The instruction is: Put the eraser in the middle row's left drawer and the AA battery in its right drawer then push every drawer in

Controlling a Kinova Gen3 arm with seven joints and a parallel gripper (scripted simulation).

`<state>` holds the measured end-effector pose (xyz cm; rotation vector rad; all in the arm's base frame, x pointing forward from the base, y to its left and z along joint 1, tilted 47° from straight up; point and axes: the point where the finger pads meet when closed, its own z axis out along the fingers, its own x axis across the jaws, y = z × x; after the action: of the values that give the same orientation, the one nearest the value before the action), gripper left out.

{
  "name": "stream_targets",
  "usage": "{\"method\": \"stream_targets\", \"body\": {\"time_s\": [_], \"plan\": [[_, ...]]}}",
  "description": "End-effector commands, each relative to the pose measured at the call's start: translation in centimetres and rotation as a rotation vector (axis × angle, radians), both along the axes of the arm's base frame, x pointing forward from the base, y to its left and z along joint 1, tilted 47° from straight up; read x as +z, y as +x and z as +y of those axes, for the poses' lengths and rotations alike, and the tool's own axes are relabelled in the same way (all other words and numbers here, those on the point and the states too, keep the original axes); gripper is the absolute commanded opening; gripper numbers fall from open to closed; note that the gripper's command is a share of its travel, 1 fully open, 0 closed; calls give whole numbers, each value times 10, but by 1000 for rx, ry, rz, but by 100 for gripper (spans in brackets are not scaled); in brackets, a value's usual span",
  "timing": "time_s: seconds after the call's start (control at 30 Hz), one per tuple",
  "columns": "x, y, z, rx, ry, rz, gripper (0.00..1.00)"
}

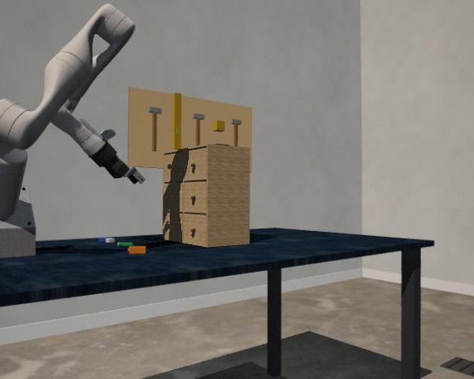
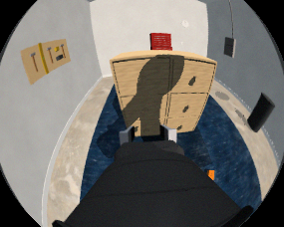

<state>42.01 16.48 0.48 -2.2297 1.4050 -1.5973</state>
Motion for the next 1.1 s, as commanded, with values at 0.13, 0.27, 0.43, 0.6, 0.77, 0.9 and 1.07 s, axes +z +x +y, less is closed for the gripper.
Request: {"method": "stream_targets", "body": {"time_s": [0.13,0.27,0.43,0.6,0.77,0.9,1.07], "plan": [[-7,0,-6,47,-13,-32,100],[-9,3,-8,73,-11,-57,100],[-11,4,-9,91,-9,-74,100],[-13,7,-11,121,-7,-103,100],[-16,9,-13,150,-5,-131,100],[-17,11,-15,172,-3,-153,100],[-19,13,-16,188,-2,-168,100]]}}
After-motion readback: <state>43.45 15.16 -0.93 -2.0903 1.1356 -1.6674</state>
